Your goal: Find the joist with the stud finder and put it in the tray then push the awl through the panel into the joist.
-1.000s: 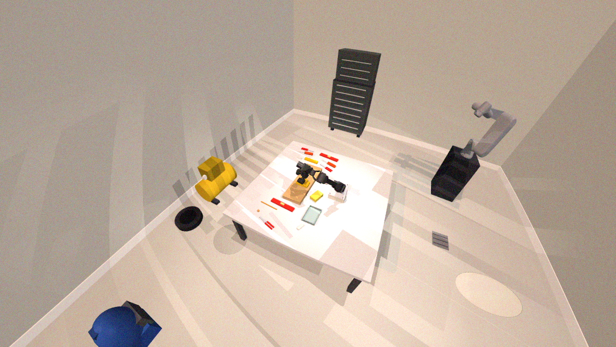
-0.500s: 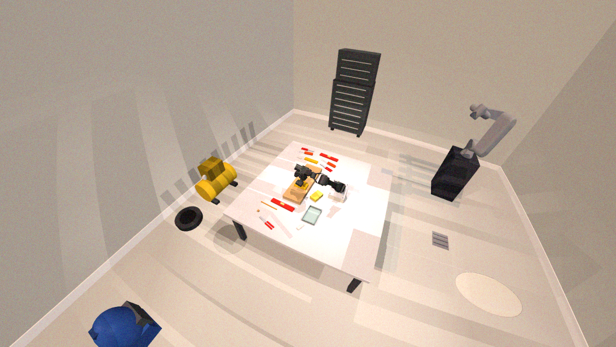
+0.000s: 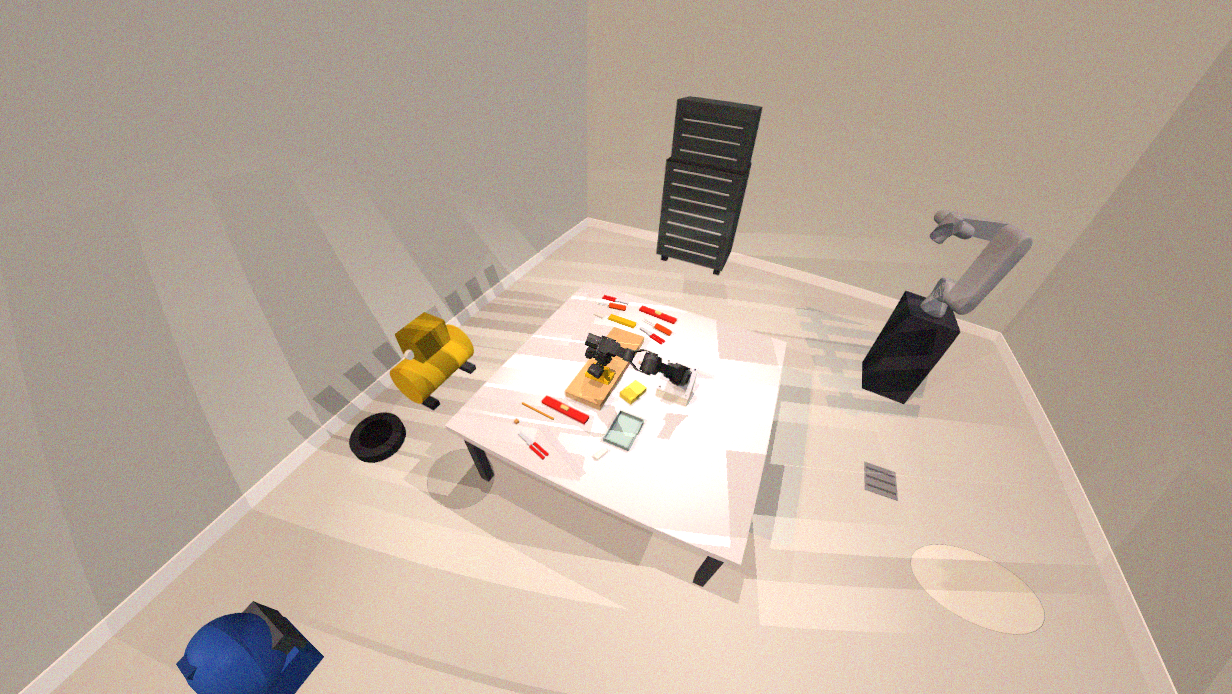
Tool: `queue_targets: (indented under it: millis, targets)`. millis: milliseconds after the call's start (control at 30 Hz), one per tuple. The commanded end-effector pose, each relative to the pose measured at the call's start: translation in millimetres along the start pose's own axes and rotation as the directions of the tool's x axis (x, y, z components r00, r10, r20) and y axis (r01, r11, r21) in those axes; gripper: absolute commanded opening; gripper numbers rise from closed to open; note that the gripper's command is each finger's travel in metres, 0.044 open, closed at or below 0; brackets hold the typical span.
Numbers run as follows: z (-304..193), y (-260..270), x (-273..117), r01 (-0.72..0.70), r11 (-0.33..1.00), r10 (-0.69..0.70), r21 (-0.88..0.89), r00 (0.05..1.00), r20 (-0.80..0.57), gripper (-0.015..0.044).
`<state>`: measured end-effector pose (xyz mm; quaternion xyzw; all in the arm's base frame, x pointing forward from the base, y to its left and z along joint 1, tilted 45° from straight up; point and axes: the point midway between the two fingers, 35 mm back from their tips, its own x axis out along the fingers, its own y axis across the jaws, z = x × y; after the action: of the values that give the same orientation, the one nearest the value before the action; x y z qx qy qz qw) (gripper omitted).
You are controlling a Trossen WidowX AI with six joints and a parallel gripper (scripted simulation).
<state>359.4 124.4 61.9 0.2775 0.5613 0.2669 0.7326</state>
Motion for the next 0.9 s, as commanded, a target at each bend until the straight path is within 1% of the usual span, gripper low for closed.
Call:
queue_targets:
  millis: [0,867]
  targets:
    - [-0.2,12.8,0.5,-0.004,1.0,0.004,-0.005,1.0,-0.002,0.0]
    - [-0.1,70.5,-0.1,-0.008,1.0,0.008,-0.005,1.0,-0.001,0.0]
